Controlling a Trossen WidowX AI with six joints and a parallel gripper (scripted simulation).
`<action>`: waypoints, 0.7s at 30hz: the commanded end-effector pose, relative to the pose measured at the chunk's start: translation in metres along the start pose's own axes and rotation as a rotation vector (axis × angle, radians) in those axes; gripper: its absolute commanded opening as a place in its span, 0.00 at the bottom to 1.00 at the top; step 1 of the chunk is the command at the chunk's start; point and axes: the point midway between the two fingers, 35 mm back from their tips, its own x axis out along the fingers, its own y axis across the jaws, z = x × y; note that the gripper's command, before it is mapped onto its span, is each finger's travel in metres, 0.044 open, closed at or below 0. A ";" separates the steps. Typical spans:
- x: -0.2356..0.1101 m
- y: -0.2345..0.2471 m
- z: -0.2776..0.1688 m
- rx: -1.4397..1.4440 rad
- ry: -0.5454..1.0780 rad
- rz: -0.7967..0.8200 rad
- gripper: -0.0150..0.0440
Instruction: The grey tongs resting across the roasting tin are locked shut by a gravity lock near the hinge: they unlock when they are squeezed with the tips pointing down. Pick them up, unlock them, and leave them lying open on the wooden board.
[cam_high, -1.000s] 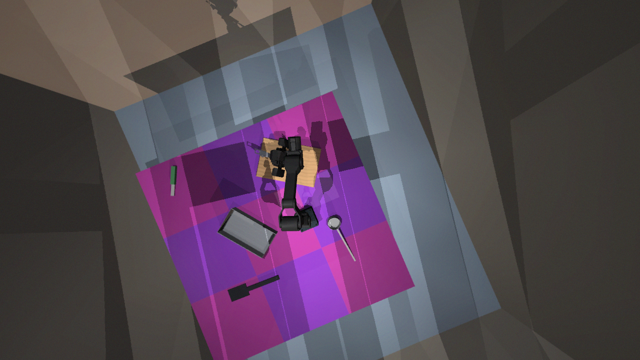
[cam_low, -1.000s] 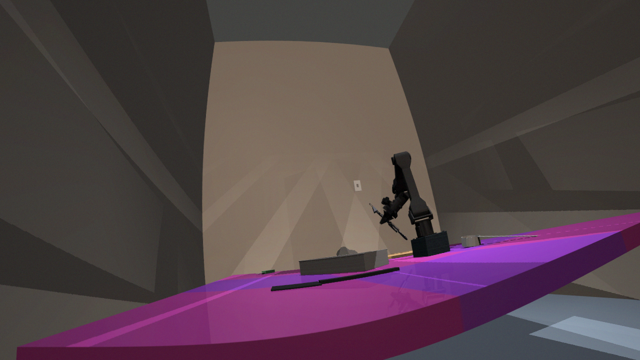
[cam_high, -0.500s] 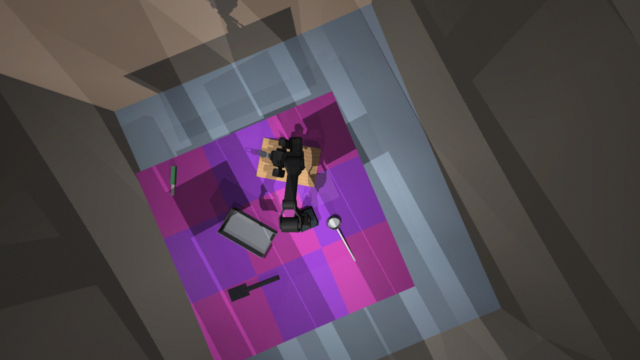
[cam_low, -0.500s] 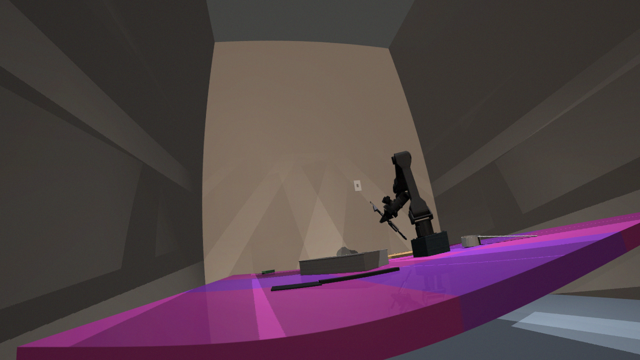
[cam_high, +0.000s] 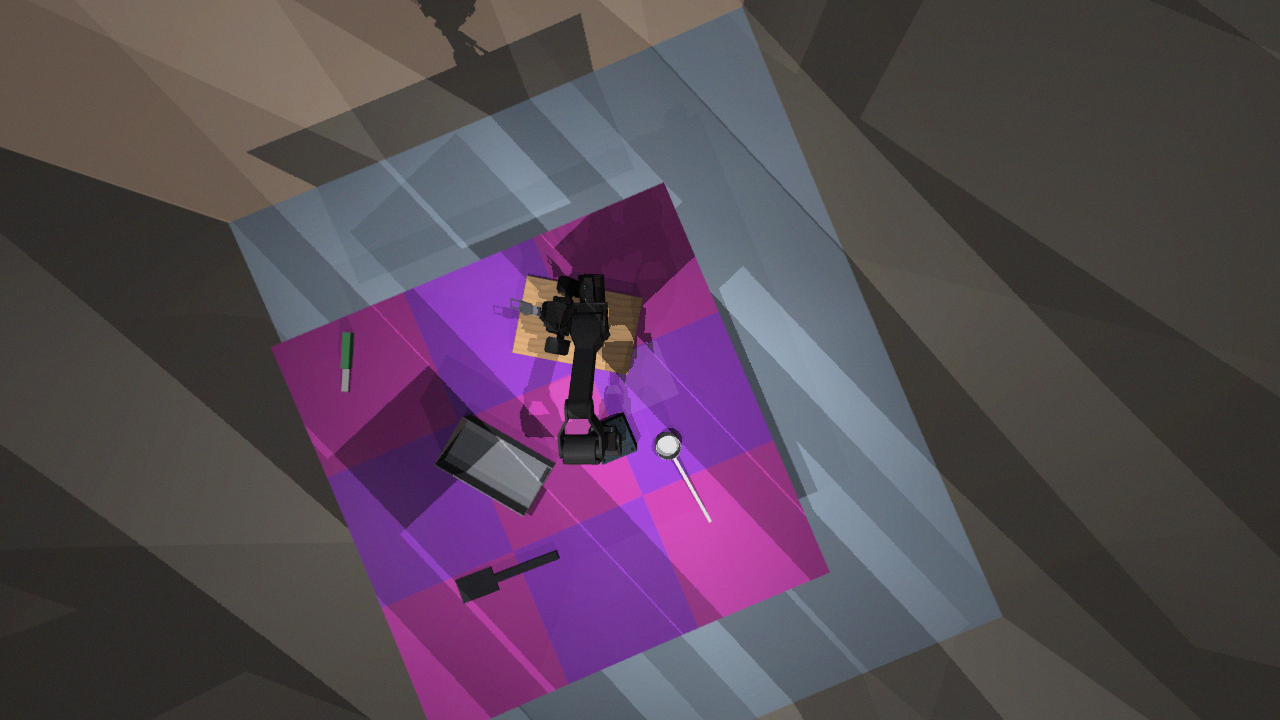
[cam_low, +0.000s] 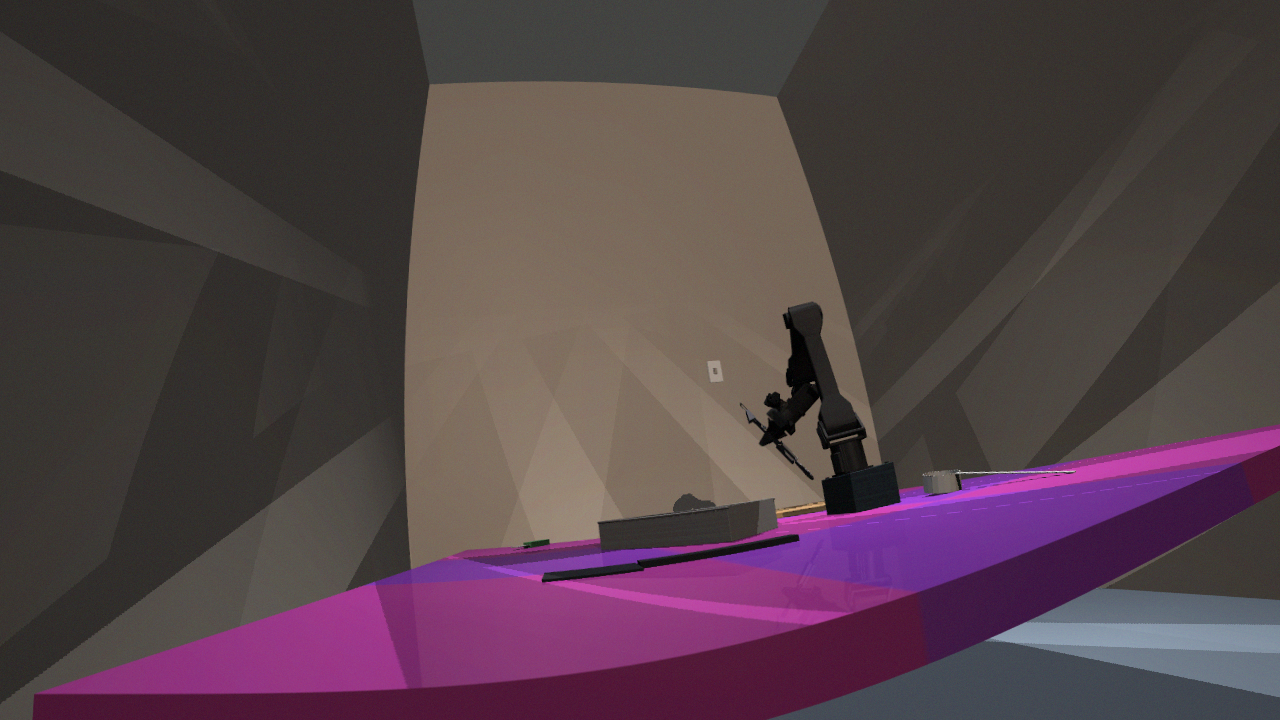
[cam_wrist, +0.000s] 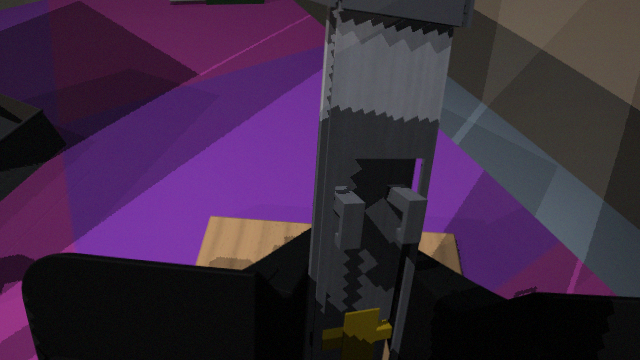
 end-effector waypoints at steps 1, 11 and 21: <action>0.000 0.000 0.002 -0.006 -0.010 0.001 0.00; 0.007 -0.001 -0.001 0.011 0.057 0.011 0.00; 0.034 -0.002 -0.014 0.058 0.349 0.038 0.00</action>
